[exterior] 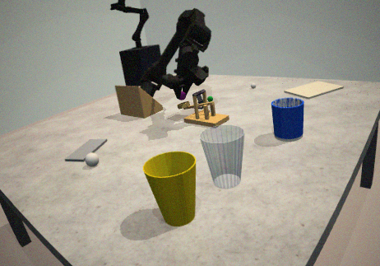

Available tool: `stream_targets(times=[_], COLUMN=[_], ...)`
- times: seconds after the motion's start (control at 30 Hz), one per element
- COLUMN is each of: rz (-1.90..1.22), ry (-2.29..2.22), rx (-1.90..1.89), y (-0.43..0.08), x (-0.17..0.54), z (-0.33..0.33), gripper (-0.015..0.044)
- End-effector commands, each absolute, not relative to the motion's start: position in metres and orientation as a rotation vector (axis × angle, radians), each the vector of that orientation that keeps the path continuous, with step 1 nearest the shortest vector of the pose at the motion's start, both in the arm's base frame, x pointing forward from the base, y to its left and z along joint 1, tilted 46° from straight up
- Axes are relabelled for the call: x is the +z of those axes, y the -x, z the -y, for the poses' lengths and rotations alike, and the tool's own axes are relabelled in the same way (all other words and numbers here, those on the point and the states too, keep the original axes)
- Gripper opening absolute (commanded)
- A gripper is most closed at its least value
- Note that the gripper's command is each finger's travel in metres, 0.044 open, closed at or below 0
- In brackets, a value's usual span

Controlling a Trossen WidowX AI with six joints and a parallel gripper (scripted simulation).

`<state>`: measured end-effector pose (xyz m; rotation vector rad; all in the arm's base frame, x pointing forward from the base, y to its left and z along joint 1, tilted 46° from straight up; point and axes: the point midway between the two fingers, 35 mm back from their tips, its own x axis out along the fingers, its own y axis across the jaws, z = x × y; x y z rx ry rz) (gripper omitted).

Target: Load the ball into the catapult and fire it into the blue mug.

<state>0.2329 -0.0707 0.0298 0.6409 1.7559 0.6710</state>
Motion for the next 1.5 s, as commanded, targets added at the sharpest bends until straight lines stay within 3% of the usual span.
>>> stream_targets(times=[0.0,0.4,0.73,0.97,1.1,1.47], rz=[-1.755,-1.755,-1.752,-1.638,-1.600,-1.409], ry=[-0.650,-0.641,-0.639,-0.594,-0.576,-0.655], rx=[0.671,0.671,0.667,0.485,0.408,0.209], y=[-0.233,-0.234,-0.234,-0.226,-0.216,-0.313], x=[0.026,0.023,0.024,0.081,0.104,0.082], z=[0.066,0.064,0.066,0.122,0.141,0.173], gripper=[0.0000,0.0000,0.0263,0.0440,0.0440,0.0440])
